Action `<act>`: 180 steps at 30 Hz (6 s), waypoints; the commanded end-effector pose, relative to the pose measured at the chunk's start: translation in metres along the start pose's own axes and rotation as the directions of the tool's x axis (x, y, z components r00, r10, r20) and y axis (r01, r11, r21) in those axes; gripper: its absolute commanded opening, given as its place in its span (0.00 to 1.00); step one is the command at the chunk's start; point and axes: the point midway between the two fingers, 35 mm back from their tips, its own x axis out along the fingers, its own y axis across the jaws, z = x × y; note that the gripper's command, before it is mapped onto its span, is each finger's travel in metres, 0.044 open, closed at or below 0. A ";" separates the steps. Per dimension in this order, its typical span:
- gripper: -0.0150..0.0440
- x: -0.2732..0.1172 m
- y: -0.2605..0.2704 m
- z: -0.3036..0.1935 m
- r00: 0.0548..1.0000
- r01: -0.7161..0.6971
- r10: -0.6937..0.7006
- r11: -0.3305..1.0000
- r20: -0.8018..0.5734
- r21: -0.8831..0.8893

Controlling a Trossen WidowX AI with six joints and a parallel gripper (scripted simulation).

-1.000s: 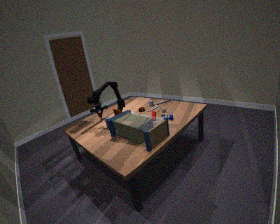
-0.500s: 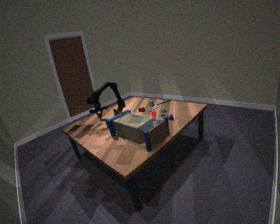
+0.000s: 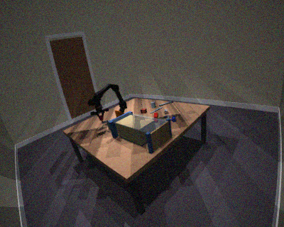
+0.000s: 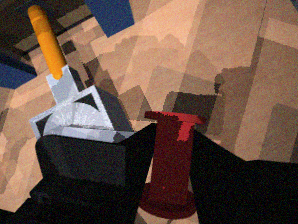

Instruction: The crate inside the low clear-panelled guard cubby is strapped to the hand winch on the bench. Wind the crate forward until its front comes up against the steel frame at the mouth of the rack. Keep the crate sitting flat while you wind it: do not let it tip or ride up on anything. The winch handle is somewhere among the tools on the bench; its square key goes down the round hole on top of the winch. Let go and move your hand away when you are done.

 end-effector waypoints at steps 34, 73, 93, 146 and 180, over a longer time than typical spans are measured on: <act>0.25 0.028 0.036 0.058 1.000 -0.010 0.011 0.999 0.022 -0.035; 0.25 0.038 0.083 0.080 1.000 -0.016 0.016 0.999 0.022 -0.036; 0.25 0.039 0.106 0.082 1.000 -0.018 0.018 0.999 0.022 -0.035; 0.25 0.025 0.182 0.047 1.000 -0.024 0.024 0.999 0.017 -0.032; 0.25 0.005 0.203 0.000 1.000 -0.025 0.025 0.999 0.013 -0.029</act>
